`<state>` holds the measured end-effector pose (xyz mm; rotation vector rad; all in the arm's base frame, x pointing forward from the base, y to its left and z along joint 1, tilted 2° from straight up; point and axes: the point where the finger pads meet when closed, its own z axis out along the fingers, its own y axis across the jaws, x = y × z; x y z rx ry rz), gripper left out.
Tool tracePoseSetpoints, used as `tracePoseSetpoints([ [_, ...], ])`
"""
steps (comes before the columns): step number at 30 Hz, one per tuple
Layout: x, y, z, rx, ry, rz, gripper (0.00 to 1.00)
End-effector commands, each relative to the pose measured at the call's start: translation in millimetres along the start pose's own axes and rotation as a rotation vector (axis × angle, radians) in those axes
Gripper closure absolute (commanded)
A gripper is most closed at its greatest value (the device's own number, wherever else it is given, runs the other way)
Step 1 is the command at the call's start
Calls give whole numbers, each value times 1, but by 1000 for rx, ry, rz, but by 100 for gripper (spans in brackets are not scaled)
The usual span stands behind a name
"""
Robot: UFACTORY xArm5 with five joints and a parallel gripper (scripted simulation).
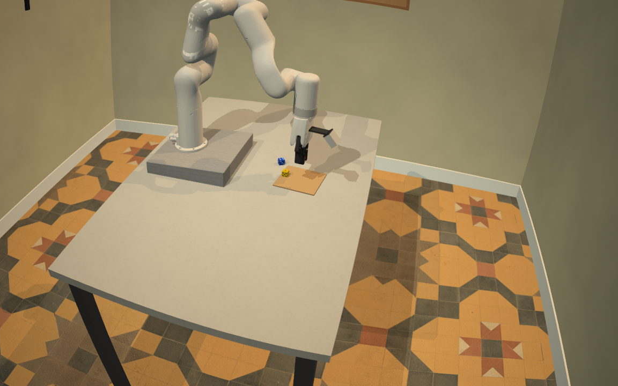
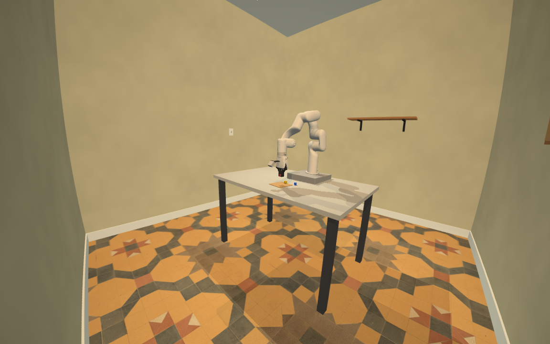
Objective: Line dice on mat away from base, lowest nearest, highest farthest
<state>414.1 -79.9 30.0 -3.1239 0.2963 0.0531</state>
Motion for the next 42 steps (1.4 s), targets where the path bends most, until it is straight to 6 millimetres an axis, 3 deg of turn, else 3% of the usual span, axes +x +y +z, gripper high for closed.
tracePoseSetpoints([
  [1,2,0,22,0,4,0,85],
  [5,3,0,40,0,4,0,85],
  [15,3,0,59,0,4,0,85],
  [42,3,0,60,0,4,0,85],
])
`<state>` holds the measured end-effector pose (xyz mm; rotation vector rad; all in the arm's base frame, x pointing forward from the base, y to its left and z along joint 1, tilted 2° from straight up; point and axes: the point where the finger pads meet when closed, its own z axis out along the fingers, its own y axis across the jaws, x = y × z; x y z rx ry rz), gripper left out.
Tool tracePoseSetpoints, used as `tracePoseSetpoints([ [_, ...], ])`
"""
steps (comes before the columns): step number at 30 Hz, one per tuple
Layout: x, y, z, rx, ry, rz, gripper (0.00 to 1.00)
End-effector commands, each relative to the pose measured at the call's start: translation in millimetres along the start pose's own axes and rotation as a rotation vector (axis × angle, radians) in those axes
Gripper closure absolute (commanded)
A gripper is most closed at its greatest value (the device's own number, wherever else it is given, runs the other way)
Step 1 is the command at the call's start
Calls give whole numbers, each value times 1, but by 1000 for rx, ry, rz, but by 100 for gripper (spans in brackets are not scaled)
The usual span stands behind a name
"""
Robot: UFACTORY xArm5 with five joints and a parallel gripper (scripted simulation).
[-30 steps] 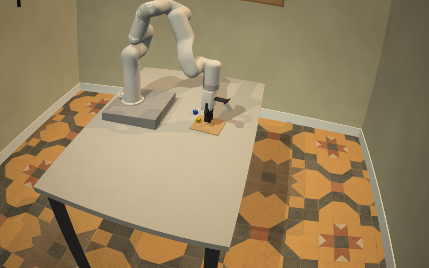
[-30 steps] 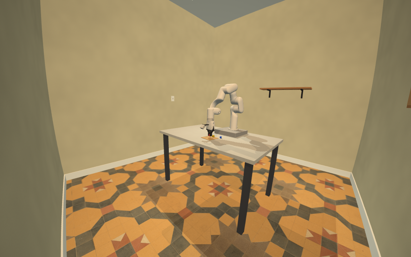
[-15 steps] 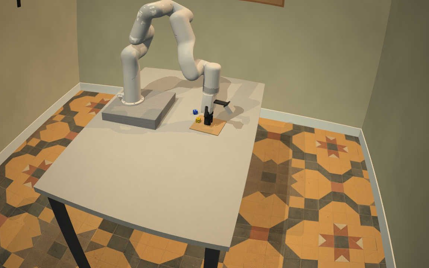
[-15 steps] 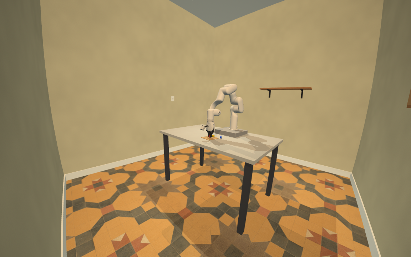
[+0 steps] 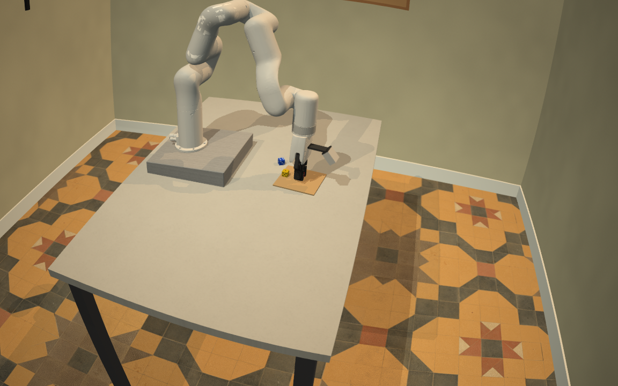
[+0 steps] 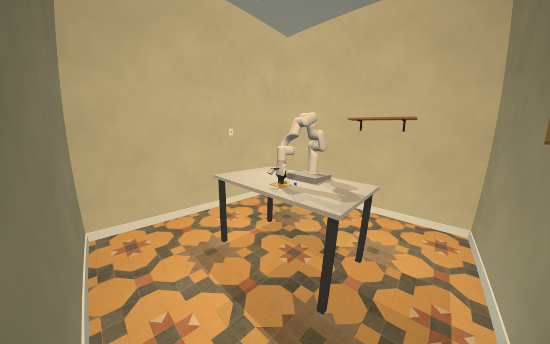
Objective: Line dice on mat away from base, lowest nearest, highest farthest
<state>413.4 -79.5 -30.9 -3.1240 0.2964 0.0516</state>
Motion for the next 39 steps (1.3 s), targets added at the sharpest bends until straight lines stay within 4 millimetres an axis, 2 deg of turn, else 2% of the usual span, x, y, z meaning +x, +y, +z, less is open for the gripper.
tracePoseSetpoints([
  [1,1,0,-1,0,3,0,85],
  [39,1,0,3,0,4,0,85],
])
